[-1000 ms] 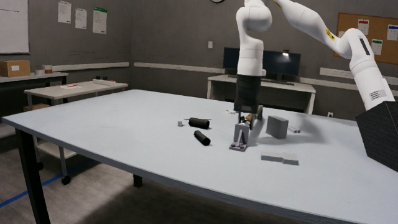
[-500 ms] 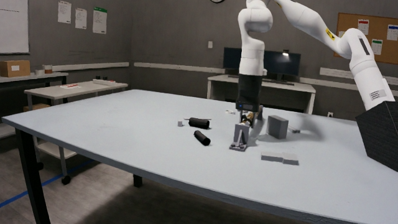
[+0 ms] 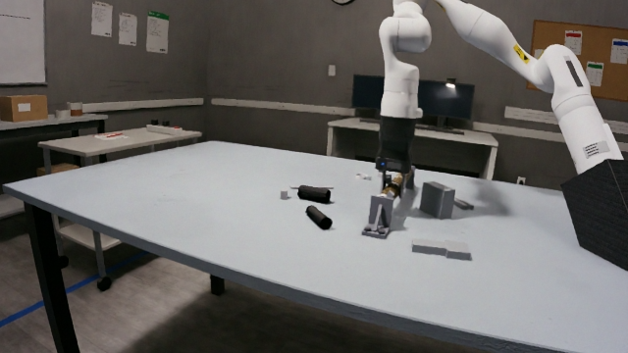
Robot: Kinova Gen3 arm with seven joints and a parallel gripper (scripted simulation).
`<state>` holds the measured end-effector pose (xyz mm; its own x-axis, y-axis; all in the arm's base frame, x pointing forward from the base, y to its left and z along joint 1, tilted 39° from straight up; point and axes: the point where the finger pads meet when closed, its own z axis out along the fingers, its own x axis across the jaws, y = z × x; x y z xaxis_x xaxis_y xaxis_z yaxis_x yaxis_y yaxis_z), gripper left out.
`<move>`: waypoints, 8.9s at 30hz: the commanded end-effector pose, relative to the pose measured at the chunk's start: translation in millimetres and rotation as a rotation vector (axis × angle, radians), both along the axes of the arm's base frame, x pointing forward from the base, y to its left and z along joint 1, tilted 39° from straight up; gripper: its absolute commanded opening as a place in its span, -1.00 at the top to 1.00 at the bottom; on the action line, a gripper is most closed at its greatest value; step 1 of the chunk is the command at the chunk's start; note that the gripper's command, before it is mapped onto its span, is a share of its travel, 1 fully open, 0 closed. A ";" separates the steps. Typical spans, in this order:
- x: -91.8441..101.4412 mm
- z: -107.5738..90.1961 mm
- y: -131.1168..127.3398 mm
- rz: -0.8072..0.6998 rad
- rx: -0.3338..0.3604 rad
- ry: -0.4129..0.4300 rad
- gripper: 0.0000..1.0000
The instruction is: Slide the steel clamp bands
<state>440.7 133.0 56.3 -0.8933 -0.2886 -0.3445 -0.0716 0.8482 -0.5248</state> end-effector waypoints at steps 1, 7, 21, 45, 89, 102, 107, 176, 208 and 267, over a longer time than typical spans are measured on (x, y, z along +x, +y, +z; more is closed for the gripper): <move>2.4 8.6 -9.1 -0.006 0.003 -0.007 -0.50; 3.4 16.7 -22.3 -0.006 0.003 -0.007 -0.50; 5.1 31.0 -45.4 -0.006 0.003 -0.007 -0.50; 6.9 46.0 -69.9 -0.006 0.003 -0.007 -0.50; 6.9 48.8 -76.3 -0.006 0.003 -0.007 -1.00; 6.9 48.8 -76.3 -0.006 0.003 -0.007 -1.00; 6.9 48.8 -76.3 -0.006 0.003 -0.007 -1.00; -25.8 55.9 15.4 -0.006 0.003 -0.007 -1.00; -34.7 -2.2 111.9 -0.006 0.003 -0.007 -1.00; -27.4 -14.7 105.0 -0.006 0.003 -0.007 -1.00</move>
